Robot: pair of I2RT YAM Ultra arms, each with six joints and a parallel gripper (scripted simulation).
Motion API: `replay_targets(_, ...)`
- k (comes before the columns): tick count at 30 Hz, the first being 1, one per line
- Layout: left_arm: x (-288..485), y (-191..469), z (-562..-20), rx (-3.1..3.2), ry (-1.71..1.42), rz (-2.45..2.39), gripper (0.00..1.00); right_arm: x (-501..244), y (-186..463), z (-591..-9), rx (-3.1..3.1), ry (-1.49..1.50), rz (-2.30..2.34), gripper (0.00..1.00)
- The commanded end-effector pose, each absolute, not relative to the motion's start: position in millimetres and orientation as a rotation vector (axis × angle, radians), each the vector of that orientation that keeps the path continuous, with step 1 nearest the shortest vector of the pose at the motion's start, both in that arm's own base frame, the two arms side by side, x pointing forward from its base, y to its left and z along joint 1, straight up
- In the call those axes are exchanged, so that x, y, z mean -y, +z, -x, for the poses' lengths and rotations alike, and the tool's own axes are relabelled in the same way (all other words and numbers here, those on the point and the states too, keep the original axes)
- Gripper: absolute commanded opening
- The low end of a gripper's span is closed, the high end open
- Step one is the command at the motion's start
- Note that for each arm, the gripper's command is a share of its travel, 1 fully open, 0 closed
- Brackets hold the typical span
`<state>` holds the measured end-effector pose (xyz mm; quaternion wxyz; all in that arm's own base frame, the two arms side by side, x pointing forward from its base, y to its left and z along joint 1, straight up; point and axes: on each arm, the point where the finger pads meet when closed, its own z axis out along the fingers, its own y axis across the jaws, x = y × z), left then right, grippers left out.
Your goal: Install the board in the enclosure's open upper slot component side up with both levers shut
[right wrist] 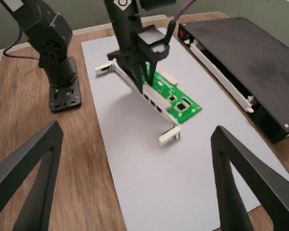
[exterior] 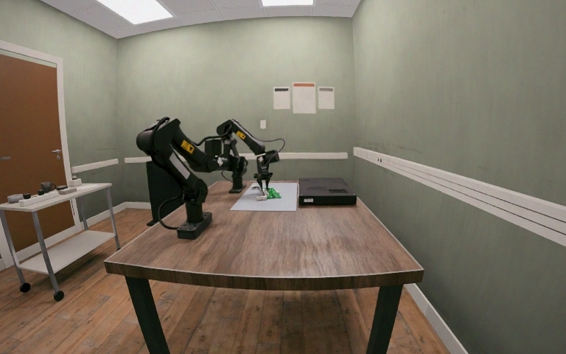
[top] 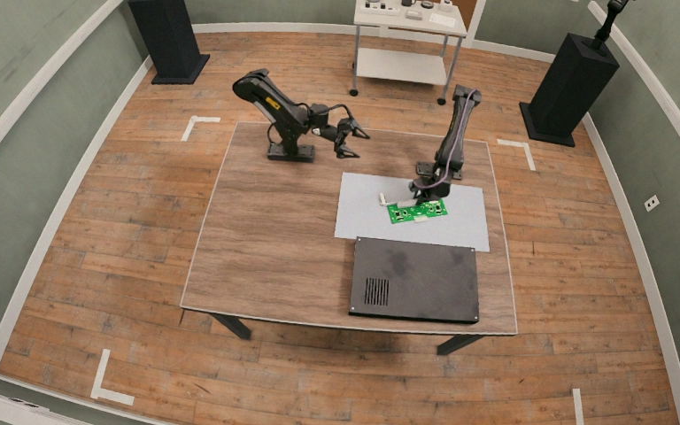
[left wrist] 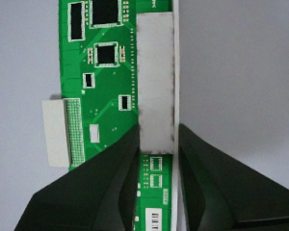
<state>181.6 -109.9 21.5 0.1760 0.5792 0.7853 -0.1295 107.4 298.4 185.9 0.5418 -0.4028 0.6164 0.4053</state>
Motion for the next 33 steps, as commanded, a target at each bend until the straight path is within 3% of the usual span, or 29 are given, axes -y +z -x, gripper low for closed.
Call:
replay_targets(1,112.1,19.9,-179.7,-2.229,-0.387,-1.647,0.0,-298.6,192.9,-105.0,-1.437,0.979,0.953,1.0)
replay_targets(4,111.8,18.4,-176.3,-2.236,-0.41,-1.659,0.0,-298.6,192.9,-105.0,-1.437,0.979,0.953,1.0)
replay_targets(6,112.9,24.3,-180.7,-2.219,-0.397,-1.654,0.18,-298.6,192.9,-105.0,-1.437,0.979,0.953,1.0)
replay_targets(15,111.9,73.9,-181.5,-2.214,-0.39,-1.647,0.18,-298.6,192.9,-105.0,-1.437,0.979,0.953,1.0)
replay_targets(33,97.5,68.2,-218.3,-2.261,-0.392,-1.644,0.18,-298.6,192.9,-105.0,-1.437,0.979,0.953,1.0)
